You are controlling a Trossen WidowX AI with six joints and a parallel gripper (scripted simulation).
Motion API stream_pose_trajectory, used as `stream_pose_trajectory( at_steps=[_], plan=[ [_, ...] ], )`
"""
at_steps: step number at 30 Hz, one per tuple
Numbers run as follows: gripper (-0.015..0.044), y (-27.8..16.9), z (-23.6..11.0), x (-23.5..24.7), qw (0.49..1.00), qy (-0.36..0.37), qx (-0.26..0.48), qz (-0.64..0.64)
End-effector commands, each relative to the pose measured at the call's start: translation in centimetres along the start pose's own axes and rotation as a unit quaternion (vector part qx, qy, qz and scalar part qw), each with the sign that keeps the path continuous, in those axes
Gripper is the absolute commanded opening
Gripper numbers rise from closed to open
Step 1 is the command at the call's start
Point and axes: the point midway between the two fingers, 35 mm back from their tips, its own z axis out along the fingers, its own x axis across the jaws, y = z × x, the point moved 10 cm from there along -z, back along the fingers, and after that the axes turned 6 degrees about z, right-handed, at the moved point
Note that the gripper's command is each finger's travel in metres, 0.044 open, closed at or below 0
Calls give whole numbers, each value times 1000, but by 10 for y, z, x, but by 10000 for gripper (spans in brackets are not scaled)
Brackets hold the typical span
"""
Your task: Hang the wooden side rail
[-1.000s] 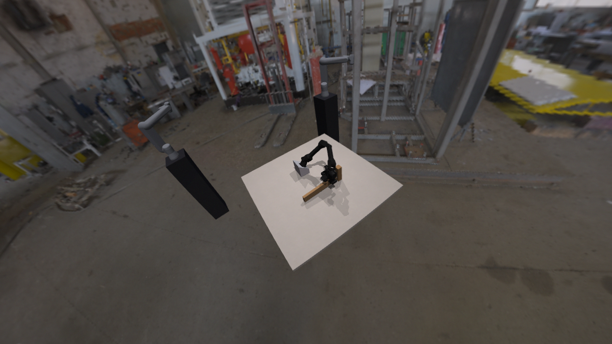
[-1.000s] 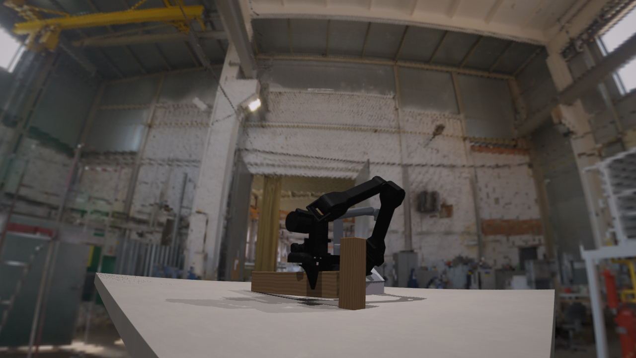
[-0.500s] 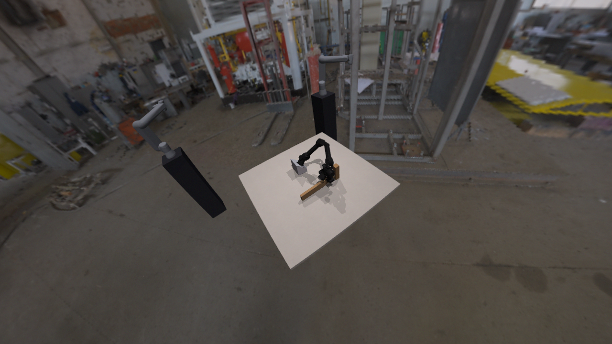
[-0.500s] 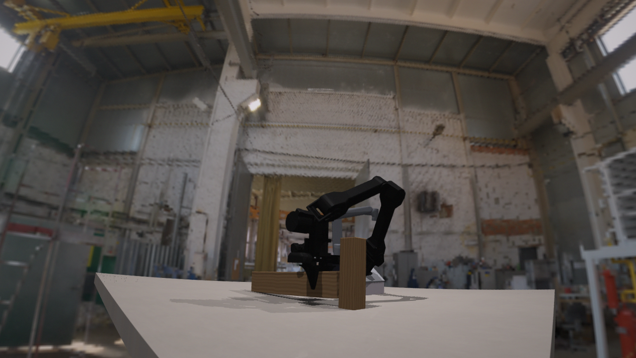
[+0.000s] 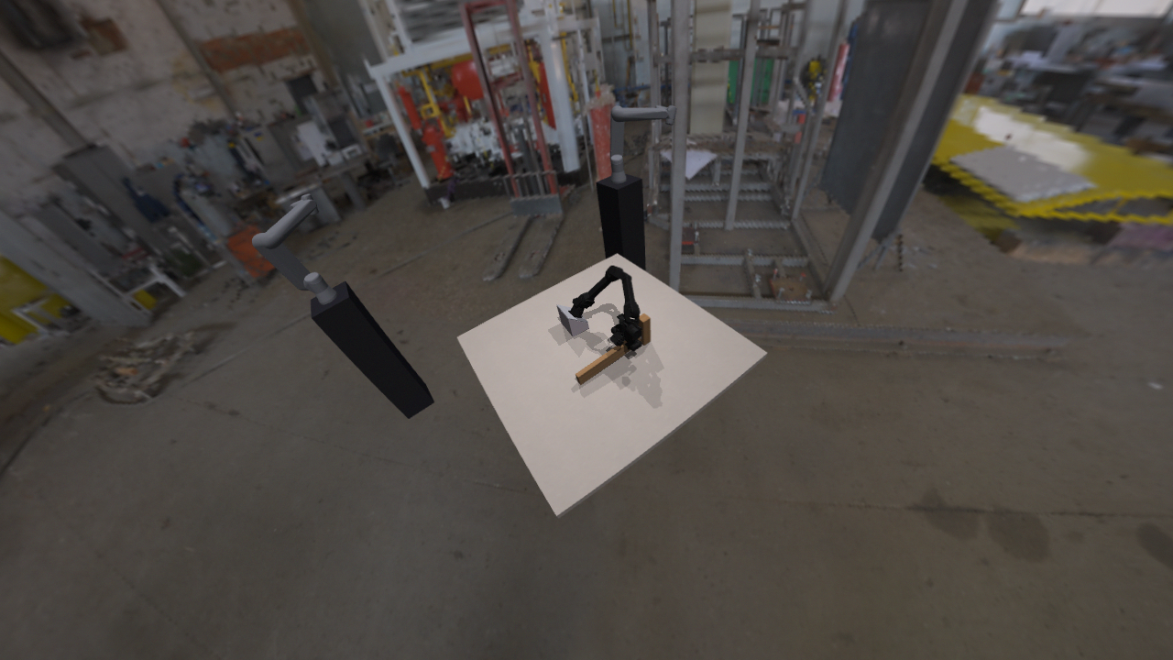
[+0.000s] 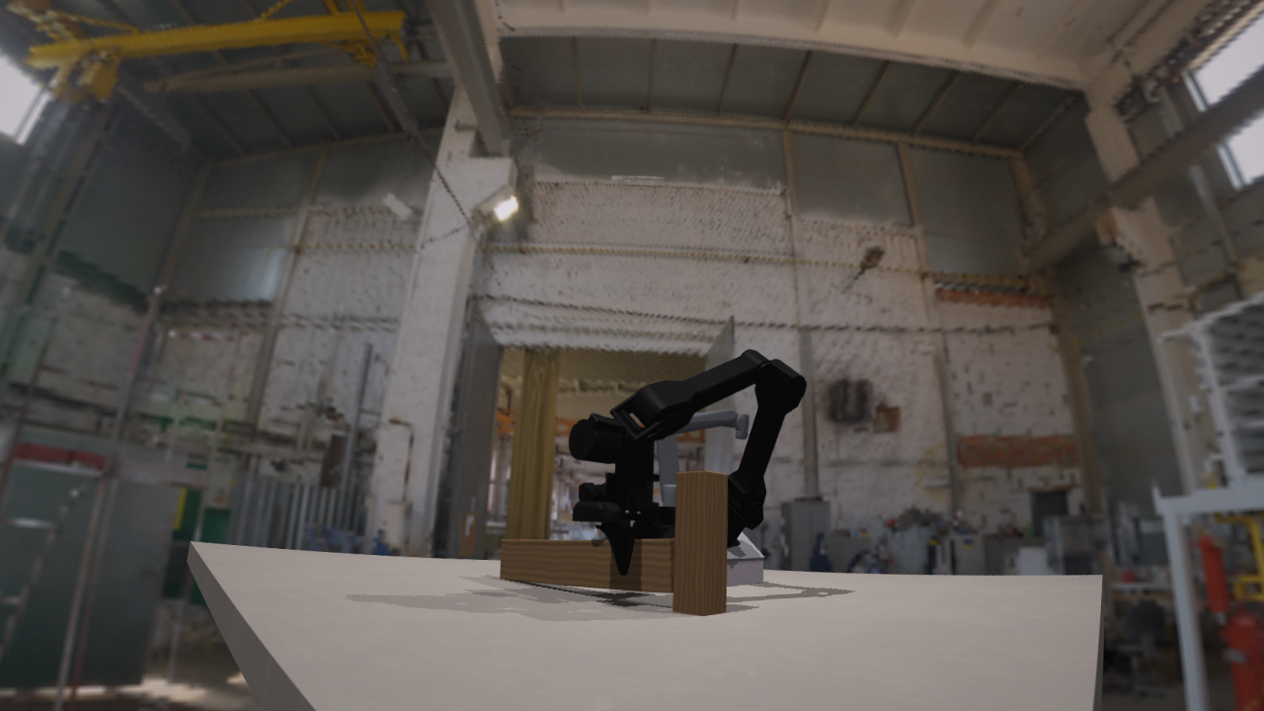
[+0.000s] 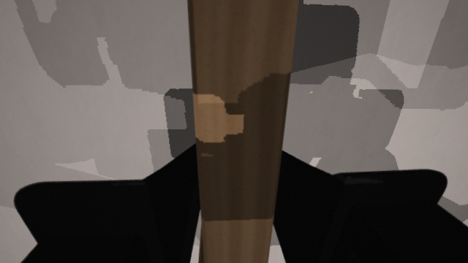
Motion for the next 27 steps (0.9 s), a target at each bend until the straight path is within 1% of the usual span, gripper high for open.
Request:
stream_pose_trajectory(
  at_steps=[1, 27],
  plan=[
    [0, -2, -3, 0, 1000, 4, 0, 1],
    [0, -4, -3, 0, 1000, 4, 0, 1]
  ],
)
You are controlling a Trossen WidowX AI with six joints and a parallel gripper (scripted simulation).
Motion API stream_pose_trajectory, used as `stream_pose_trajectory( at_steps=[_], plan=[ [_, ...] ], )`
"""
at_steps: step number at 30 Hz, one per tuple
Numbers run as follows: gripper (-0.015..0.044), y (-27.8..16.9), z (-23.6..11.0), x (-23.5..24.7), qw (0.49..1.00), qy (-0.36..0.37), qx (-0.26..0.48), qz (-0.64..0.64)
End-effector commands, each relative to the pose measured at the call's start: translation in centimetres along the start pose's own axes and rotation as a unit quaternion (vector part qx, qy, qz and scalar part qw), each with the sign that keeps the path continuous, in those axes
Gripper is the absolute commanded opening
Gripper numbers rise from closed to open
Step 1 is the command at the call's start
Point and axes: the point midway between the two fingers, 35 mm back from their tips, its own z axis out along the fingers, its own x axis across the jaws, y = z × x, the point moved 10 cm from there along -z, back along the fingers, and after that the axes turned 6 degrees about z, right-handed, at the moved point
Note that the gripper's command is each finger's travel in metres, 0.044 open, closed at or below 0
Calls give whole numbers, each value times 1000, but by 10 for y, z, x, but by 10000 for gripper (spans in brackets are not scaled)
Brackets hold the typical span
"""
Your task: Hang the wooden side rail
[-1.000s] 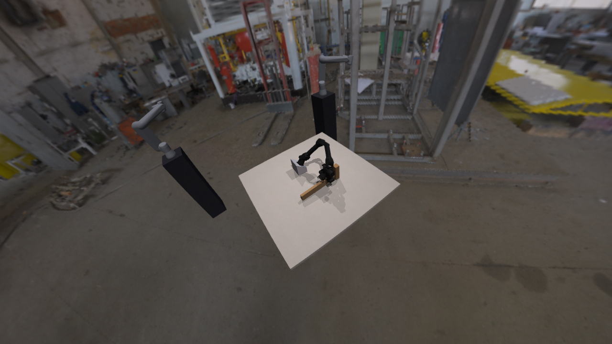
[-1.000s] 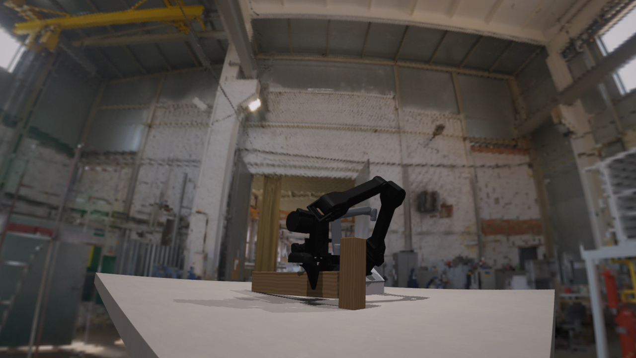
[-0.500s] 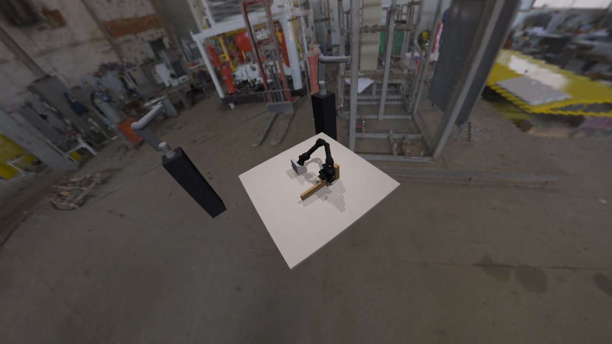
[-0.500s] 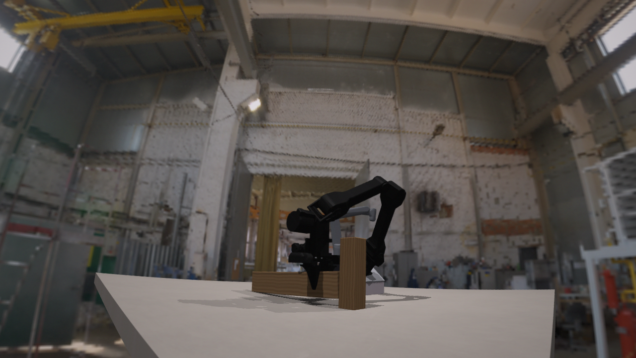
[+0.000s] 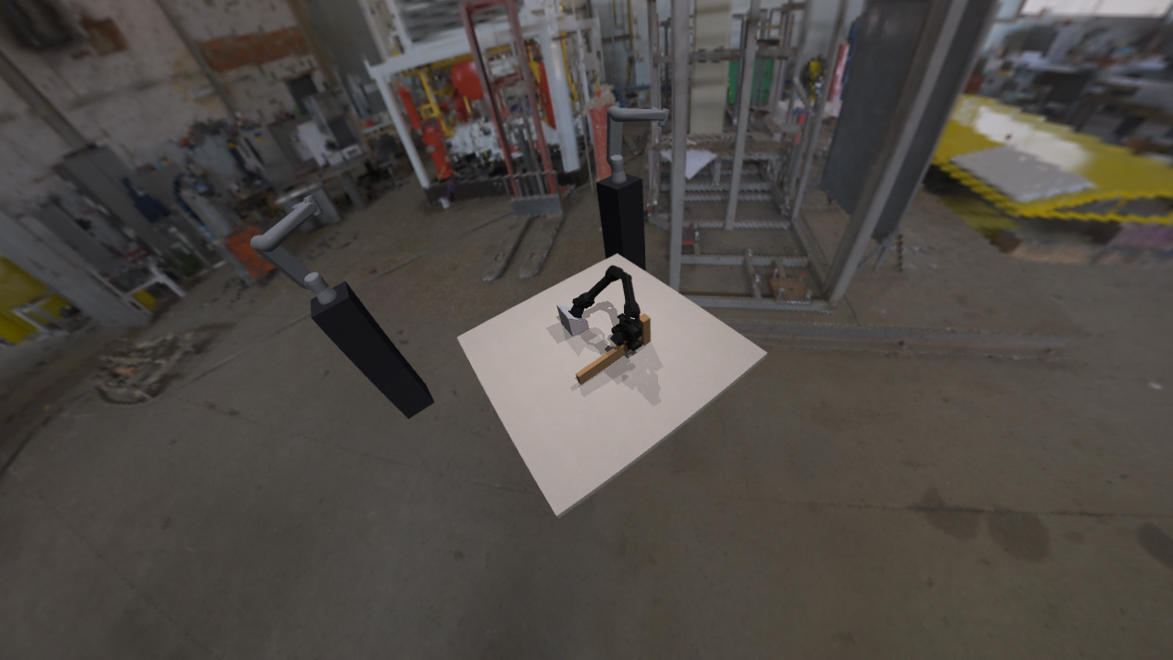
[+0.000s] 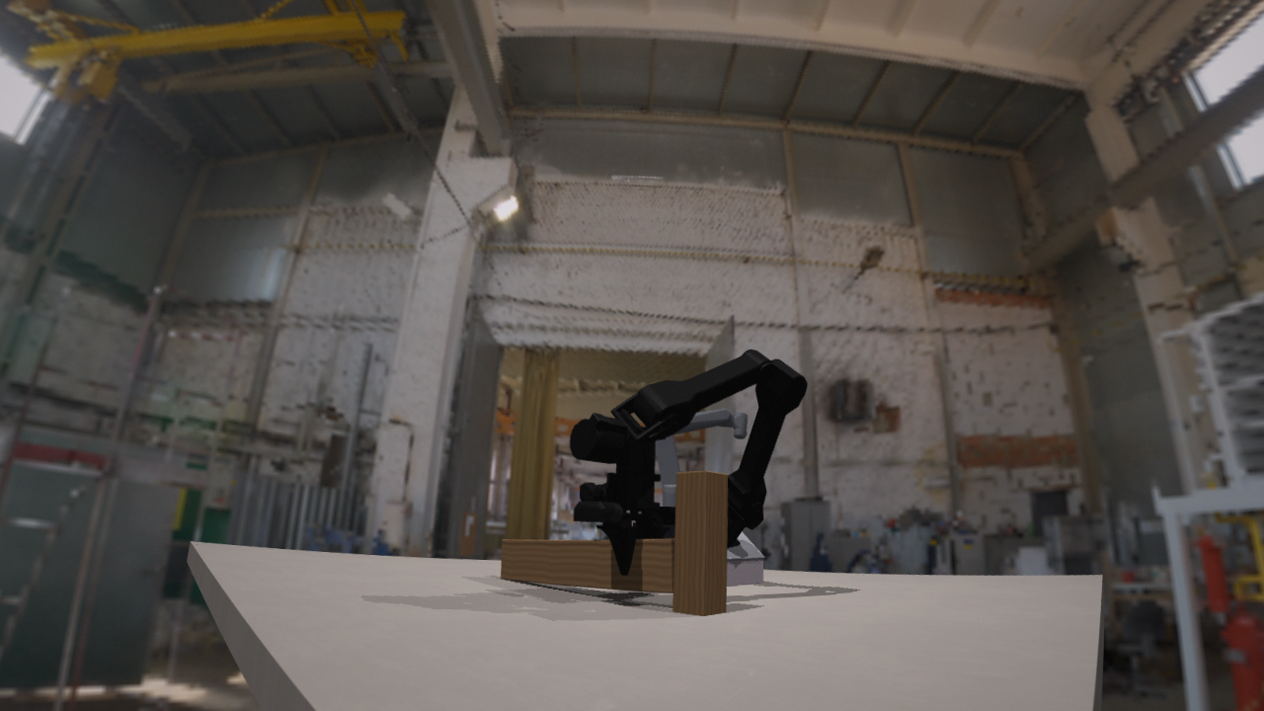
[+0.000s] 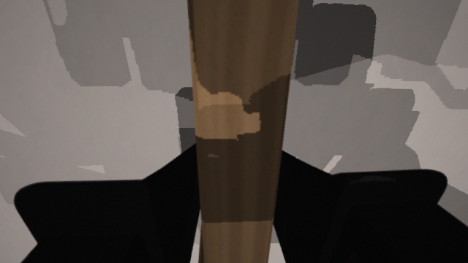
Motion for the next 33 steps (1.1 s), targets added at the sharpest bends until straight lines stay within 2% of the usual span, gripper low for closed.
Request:
stream_pose_trajectory(
  at_steps=[1, 33],
  plan=[
    [0, -2, -3, 0, 1000, 4, 0, 1],
    [0, -6, -3, 0, 1000, 4, 0, 1]
  ],
)
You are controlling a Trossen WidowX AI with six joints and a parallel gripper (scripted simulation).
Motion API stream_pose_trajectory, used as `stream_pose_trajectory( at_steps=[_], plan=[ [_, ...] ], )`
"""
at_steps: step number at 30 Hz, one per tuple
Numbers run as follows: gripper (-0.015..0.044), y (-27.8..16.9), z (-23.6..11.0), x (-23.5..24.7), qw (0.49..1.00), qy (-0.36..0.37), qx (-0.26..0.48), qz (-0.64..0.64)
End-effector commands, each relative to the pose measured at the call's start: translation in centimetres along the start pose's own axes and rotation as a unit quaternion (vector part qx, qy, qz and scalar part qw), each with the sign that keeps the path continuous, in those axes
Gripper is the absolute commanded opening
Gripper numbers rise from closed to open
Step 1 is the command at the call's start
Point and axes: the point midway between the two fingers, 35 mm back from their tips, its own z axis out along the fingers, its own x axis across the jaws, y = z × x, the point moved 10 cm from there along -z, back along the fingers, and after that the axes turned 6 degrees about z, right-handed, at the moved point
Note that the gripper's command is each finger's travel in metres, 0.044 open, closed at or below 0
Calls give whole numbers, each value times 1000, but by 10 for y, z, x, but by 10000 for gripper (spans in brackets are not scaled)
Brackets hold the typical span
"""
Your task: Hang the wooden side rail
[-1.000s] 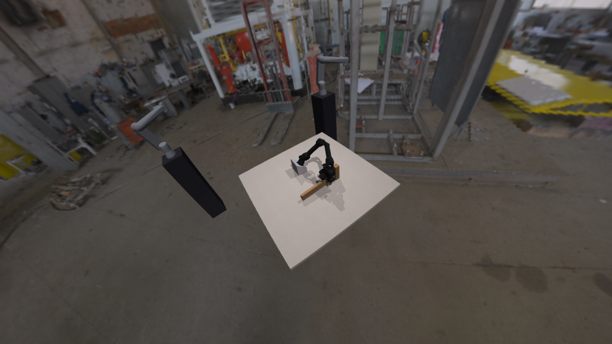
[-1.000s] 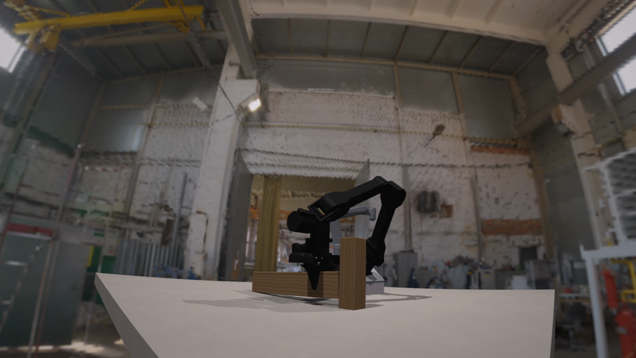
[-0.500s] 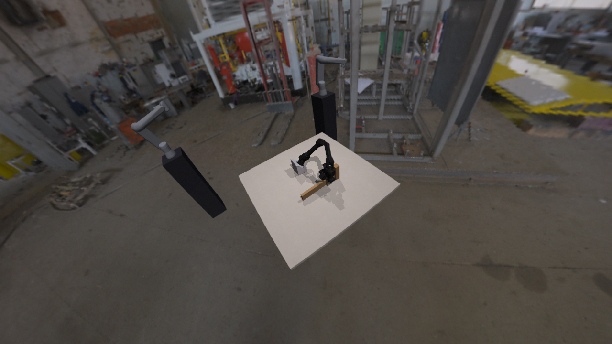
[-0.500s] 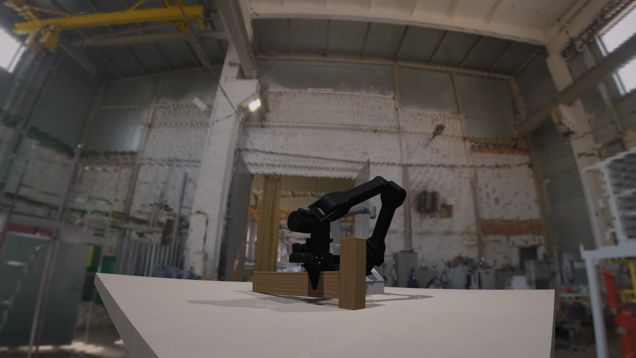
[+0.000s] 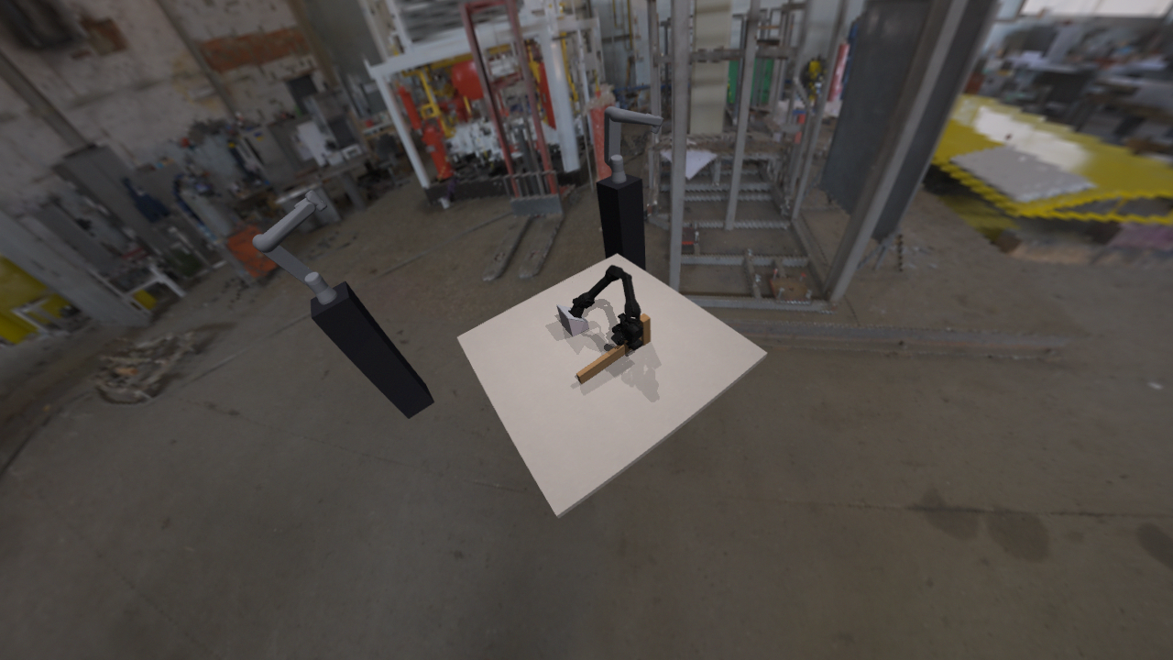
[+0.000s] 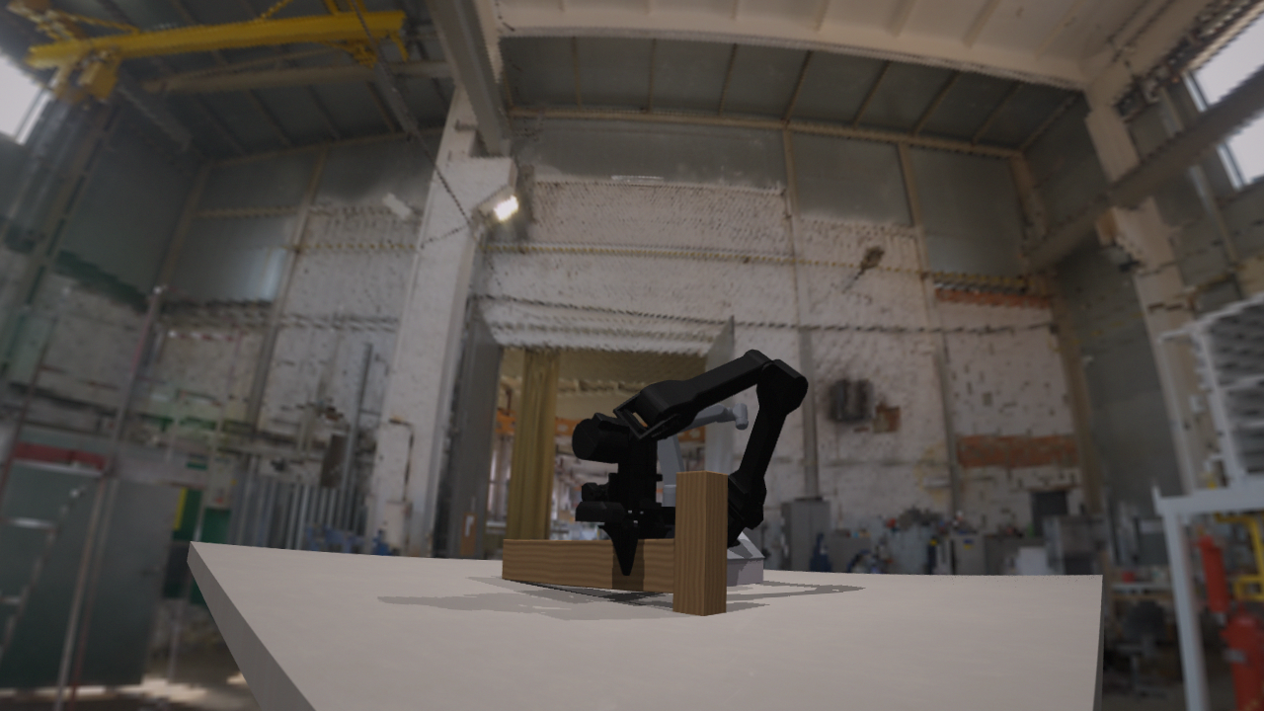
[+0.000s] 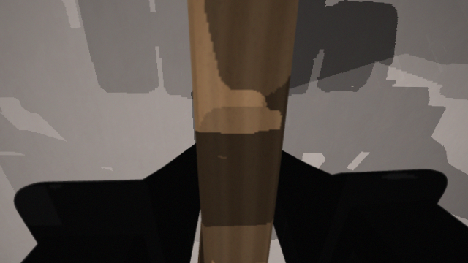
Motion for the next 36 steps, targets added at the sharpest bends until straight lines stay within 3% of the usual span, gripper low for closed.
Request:
stream_pose_trajectory(
  at_steps=[1, 36],
  plan=[
    [0, -2, -3, 0, 1000, 4, 0, 0],
    [0, -6, -3, -1, 1000, 4, 0, 0]
  ],
)
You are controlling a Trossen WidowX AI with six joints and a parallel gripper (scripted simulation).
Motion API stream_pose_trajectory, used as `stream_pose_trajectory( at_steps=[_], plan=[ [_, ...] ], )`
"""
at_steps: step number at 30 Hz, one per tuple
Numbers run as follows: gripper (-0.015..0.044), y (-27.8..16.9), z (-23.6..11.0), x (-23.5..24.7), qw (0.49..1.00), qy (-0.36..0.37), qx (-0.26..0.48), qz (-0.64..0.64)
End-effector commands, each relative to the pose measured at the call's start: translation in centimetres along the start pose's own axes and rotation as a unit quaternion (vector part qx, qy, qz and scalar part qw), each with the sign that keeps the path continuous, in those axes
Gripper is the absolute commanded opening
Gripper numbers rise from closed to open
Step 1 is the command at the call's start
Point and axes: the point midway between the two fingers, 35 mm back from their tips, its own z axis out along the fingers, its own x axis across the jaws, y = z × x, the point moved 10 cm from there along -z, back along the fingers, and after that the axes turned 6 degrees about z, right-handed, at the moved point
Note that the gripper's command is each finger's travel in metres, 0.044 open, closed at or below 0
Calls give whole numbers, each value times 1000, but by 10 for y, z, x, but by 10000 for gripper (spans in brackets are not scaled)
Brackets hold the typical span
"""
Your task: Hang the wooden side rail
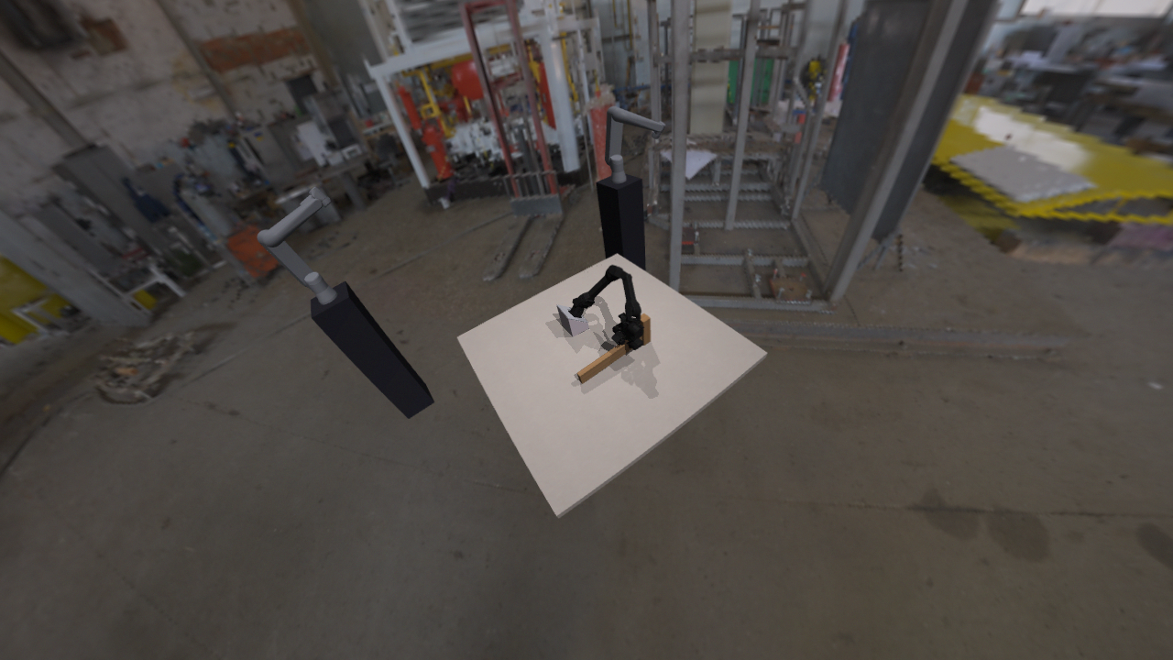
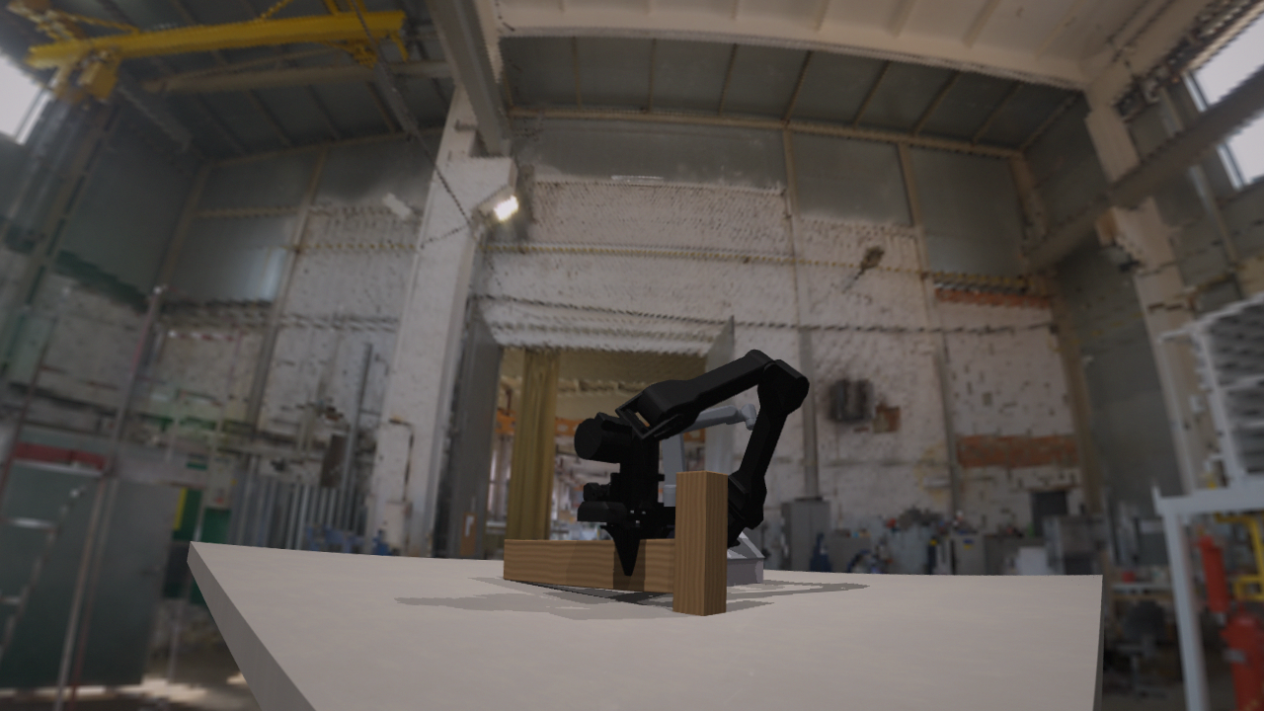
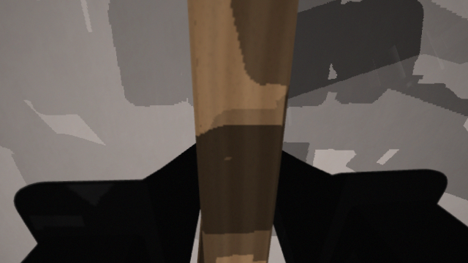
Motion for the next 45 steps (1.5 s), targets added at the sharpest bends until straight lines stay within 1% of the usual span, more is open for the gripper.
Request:
stream_pose_trajectory(
  at_steps=[1, 45],
  plan=[
    [0, -2, -3, 0, 1000, 4, 0, 0],
    [0, -3, 3, 0, 1000, 4, 0, 0]
  ],
)
